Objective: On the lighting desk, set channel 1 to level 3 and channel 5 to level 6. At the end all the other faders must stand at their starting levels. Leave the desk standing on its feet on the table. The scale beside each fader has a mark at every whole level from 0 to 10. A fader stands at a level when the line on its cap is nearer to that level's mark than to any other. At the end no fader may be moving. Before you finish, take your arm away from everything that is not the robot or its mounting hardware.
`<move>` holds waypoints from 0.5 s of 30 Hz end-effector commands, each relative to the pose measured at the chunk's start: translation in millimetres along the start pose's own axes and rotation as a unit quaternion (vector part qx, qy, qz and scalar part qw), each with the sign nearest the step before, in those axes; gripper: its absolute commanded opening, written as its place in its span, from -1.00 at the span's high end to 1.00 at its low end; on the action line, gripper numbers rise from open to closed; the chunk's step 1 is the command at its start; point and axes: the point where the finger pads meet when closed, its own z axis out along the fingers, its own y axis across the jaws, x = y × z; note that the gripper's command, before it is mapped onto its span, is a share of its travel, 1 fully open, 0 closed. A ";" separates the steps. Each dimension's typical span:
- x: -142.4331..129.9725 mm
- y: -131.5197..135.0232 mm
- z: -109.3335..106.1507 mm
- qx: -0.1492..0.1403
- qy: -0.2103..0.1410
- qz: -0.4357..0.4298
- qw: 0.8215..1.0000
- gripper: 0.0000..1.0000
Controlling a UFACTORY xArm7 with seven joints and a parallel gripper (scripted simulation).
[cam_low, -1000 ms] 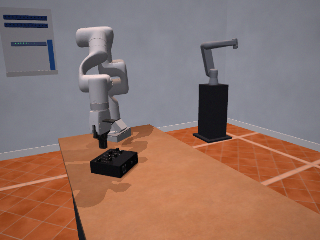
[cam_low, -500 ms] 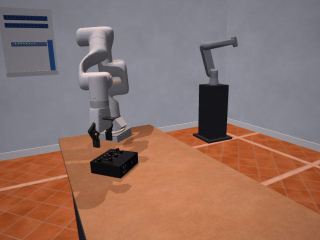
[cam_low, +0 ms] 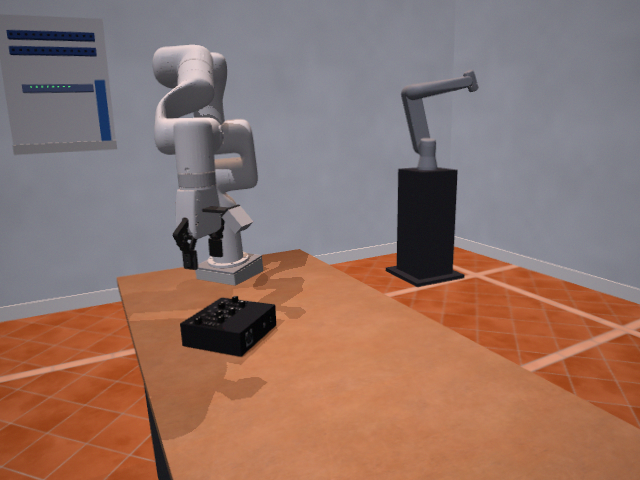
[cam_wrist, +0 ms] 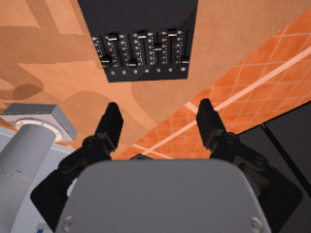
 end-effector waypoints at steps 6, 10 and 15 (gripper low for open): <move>0.9 1.5 -14.4 -0.002 0.001 0.000 1.000 -1.00; 0.9 1.5 -14.4 -0.002 0.001 0.000 1.000 -1.00; 0.9 1.5 -14.4 -0.002 0.001 0.000 1.000 -1.00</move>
